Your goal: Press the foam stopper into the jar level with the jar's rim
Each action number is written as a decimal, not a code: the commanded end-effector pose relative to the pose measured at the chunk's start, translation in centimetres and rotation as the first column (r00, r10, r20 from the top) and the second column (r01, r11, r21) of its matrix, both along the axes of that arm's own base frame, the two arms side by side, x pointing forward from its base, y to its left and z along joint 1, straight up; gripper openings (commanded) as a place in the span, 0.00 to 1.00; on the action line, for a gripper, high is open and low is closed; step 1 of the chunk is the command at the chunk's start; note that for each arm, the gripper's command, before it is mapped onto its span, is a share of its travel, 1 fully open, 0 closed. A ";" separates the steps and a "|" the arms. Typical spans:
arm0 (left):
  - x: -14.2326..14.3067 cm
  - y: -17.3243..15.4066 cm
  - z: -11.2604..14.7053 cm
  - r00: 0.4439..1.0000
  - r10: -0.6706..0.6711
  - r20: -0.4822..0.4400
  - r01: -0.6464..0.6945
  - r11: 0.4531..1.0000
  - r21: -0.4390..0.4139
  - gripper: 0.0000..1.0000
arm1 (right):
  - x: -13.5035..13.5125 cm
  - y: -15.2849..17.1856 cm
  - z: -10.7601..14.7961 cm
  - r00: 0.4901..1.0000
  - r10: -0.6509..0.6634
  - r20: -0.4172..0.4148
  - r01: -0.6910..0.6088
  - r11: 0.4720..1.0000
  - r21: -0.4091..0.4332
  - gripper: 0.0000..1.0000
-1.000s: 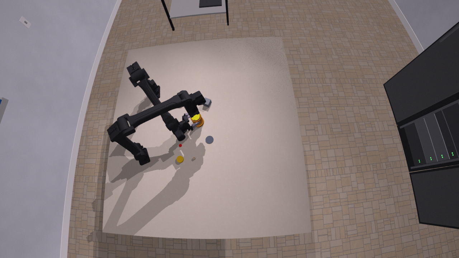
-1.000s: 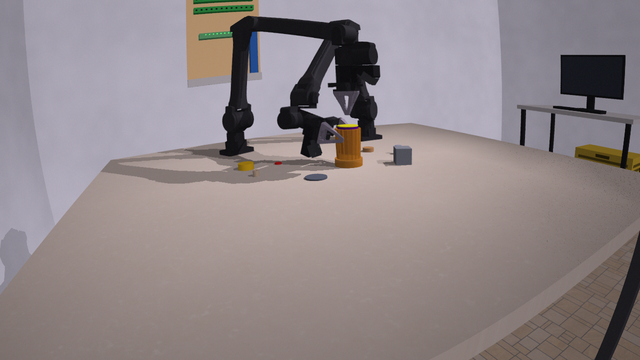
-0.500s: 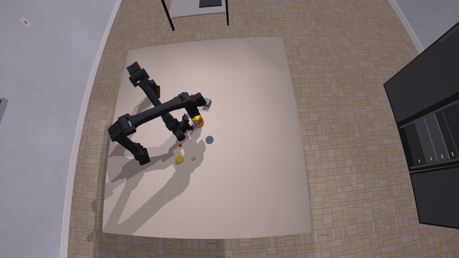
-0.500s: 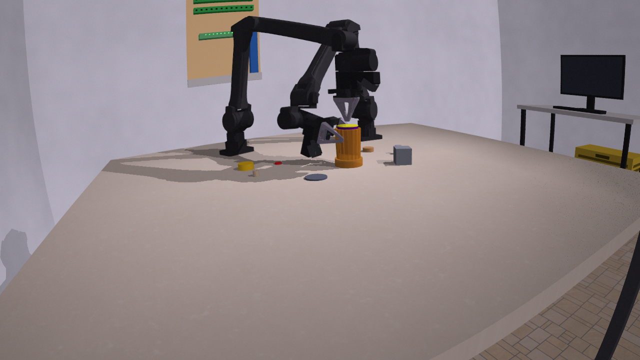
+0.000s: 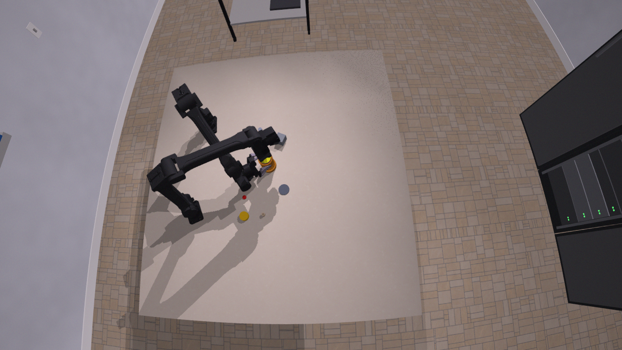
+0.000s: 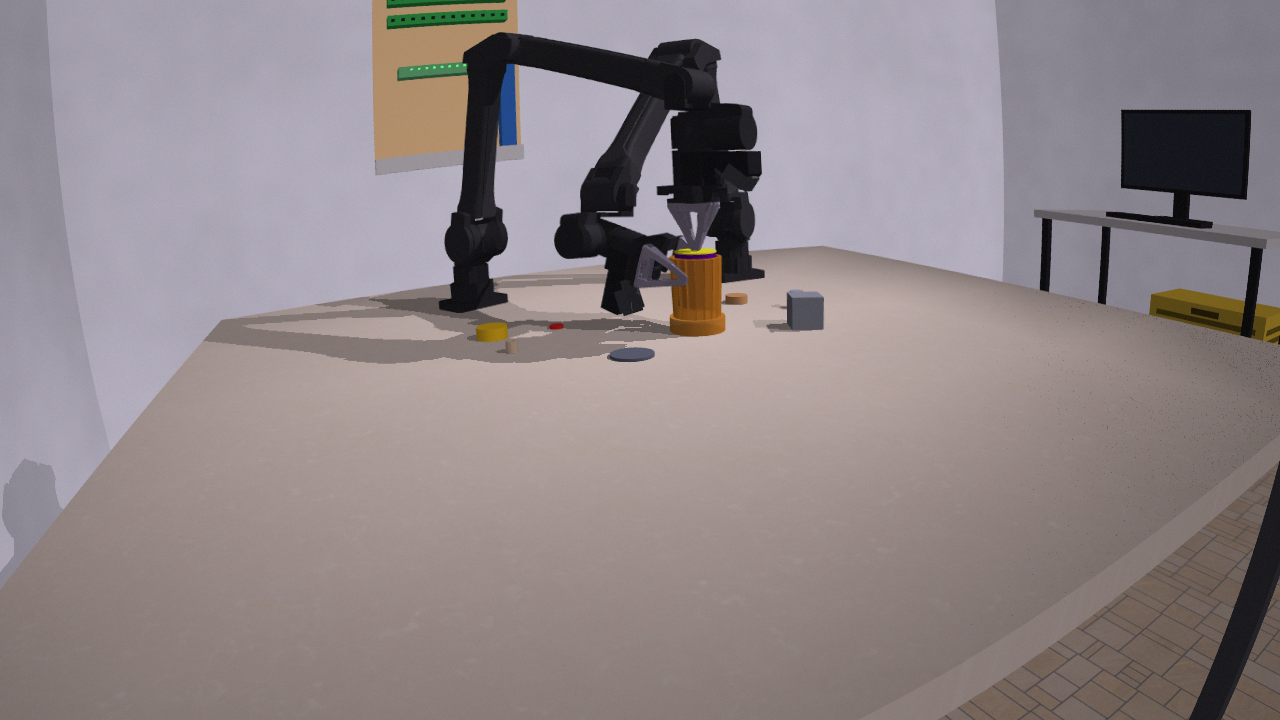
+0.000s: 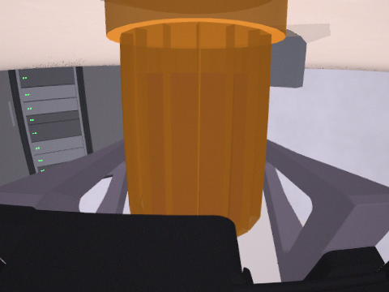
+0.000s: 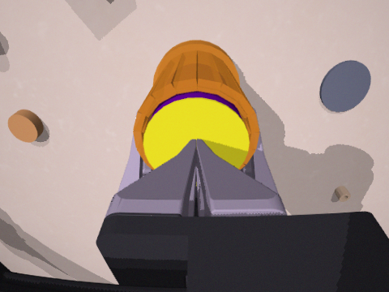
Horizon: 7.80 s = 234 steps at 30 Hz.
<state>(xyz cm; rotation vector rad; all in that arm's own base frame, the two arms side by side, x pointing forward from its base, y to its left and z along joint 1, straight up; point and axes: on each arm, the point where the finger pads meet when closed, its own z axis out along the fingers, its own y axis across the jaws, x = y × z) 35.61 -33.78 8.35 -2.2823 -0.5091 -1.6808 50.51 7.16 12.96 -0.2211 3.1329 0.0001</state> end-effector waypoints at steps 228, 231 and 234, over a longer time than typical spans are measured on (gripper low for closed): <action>0.3 0.0 0.0 1.000 0.007 0.005 -0.007 1.000 -0.005 0.98 | 0.7 -0.3 8.6 1.000 -0.001 0.027 0.001 1.000 0.005 0.00; 0.3 0.0 -0.1 1.000 0.008 0.006 -0.007 1.000 -0.008 0.98 | 0.7 -0.3 8.3 1.000 -0.001 0.025 0.001 1.000 0.004 0.00; 0.4 0.0 -0.2 1.000 0.008 0.006 -0.008 1.000 -0.010 0.98 | 0.6 -0.3 7.9 1.000 -0.001 0.025 0.001 1.000 0.004 0.00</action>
